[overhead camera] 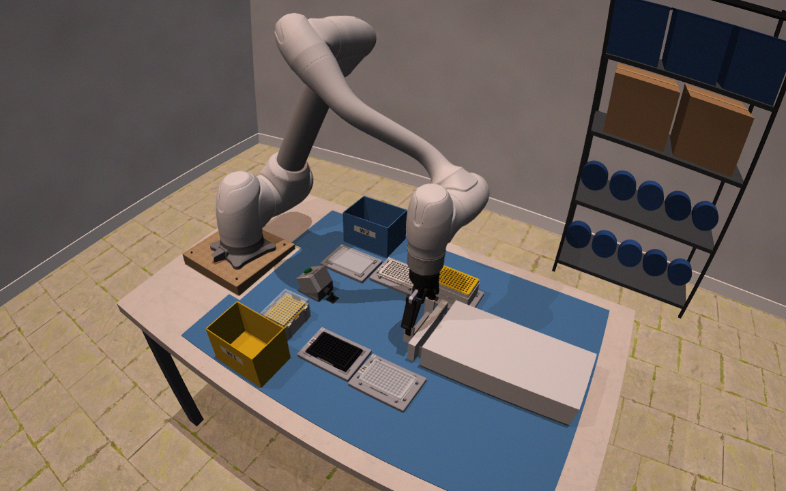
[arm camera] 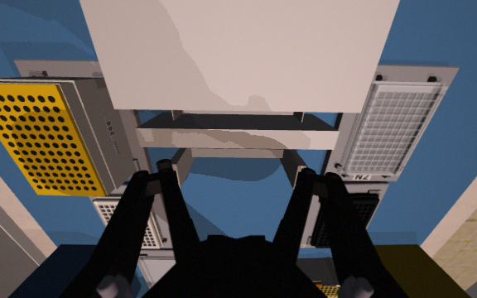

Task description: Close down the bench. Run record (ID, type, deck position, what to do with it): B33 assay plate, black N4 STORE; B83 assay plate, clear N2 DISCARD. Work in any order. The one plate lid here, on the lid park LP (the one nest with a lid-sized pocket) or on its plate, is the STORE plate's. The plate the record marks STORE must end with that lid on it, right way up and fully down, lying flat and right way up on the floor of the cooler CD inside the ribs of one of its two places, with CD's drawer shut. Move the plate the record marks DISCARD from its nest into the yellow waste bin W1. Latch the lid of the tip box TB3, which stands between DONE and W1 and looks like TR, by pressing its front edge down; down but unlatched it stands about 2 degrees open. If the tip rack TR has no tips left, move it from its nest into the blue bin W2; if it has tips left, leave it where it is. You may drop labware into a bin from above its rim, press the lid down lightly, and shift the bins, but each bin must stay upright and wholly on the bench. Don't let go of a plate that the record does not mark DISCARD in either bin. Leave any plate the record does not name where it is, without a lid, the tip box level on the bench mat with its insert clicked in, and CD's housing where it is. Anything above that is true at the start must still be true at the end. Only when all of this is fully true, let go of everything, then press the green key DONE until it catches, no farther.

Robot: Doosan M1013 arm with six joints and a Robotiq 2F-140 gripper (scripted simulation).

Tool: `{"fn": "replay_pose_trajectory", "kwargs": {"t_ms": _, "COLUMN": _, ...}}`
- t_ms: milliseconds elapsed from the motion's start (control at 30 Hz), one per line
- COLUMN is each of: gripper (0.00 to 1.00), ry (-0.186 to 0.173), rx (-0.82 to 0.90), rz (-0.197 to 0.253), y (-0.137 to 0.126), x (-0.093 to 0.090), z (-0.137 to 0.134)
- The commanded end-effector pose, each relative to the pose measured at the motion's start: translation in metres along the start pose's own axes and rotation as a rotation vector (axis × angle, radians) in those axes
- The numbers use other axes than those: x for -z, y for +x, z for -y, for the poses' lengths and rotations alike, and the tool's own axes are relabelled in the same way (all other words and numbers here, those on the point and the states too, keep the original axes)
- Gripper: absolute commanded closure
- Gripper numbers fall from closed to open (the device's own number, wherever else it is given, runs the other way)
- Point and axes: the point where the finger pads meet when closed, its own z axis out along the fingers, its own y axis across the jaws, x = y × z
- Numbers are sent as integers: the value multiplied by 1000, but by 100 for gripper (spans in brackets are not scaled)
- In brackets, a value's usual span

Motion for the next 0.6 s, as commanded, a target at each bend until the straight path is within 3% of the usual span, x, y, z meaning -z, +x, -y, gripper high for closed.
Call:
{"fn": "replay_pose_trajectory", "kwargs": {"t_ms": 0, "gripper": 37, "ry": 0, "rx": 0, "rz": 0, "y": 0, "x": 0, "z": 0}}
{"fn": "replay_pose_trajectory", "kwargs": {"t_ms": 567, "gripper": 44, "ry": 0, "rx": 0, "rz": 0, "y": 0, "x": 0, "z": 0}}
